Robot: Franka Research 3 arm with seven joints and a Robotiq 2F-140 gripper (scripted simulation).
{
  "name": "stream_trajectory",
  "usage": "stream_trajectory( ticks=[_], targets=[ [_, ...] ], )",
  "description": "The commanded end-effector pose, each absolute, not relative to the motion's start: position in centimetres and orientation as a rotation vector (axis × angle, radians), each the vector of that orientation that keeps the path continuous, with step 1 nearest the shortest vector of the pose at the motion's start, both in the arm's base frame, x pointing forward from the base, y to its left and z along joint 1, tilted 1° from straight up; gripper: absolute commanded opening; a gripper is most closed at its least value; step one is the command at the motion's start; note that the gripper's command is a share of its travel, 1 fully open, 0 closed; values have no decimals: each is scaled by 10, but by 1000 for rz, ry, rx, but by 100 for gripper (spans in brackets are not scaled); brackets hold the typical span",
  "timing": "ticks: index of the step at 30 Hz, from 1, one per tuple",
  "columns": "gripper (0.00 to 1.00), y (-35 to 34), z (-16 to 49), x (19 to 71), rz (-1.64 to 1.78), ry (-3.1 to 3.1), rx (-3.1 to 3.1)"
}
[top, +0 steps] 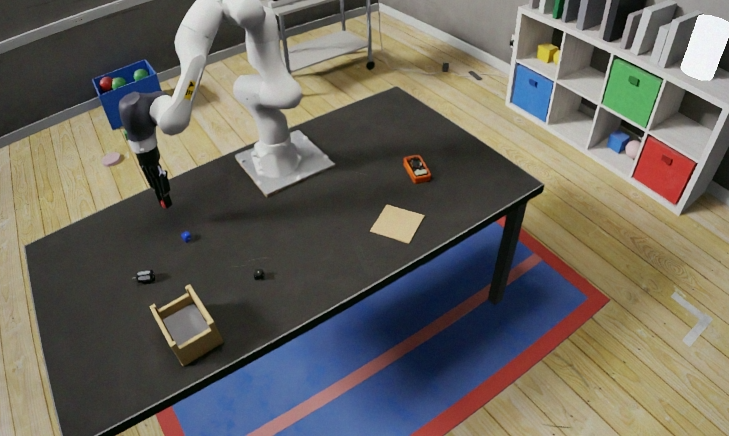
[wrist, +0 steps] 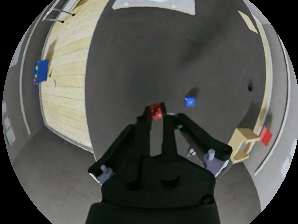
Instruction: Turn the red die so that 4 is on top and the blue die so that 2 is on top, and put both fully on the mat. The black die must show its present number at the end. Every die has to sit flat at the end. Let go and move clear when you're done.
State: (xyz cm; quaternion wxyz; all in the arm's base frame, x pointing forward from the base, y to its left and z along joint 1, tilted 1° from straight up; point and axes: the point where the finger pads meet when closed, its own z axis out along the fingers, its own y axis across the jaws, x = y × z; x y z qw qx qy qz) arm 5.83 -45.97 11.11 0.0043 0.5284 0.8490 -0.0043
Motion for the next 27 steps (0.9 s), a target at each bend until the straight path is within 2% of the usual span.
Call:
stream_trajectory(
  ticks=[1,27],
  targets=[
    [21,-453,107,56,26,2799,1423],
    [21,-453,105,58,25,3025,831]
  ],
)
